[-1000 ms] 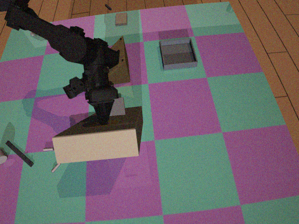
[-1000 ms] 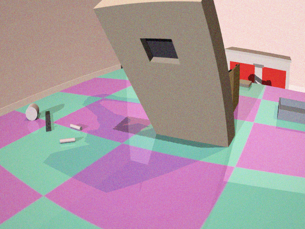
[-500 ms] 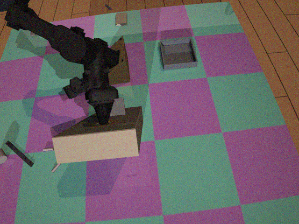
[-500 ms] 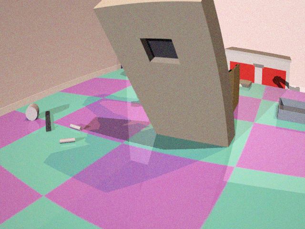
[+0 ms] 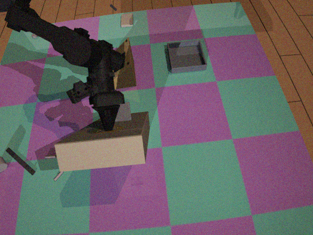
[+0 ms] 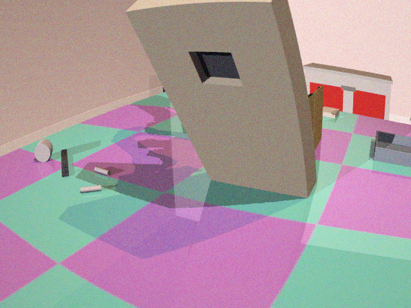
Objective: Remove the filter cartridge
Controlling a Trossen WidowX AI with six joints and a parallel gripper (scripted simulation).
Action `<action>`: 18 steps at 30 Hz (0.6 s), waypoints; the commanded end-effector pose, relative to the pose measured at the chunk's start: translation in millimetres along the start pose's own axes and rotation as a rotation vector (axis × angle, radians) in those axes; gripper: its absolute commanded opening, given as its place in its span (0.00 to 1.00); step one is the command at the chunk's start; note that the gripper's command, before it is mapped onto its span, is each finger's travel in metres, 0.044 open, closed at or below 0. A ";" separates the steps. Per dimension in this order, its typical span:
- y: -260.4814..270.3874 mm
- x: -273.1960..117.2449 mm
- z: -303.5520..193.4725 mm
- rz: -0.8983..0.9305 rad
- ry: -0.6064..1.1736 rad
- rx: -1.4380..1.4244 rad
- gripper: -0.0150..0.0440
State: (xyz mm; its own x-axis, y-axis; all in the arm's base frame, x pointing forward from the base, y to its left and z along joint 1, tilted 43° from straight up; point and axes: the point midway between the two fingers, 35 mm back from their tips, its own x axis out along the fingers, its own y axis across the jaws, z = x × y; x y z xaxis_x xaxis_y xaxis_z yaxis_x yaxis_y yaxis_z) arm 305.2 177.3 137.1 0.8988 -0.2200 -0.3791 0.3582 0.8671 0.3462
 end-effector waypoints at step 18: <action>0.0 10.0 -0.6 -0.001 0.015 -0.567 0.25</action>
State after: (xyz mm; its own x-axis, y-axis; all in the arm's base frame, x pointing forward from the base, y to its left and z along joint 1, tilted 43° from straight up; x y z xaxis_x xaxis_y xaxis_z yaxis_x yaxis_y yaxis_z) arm 306.3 177.6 137.0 0.8998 -0.2146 -0.3799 0.2098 0.9762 -0.0546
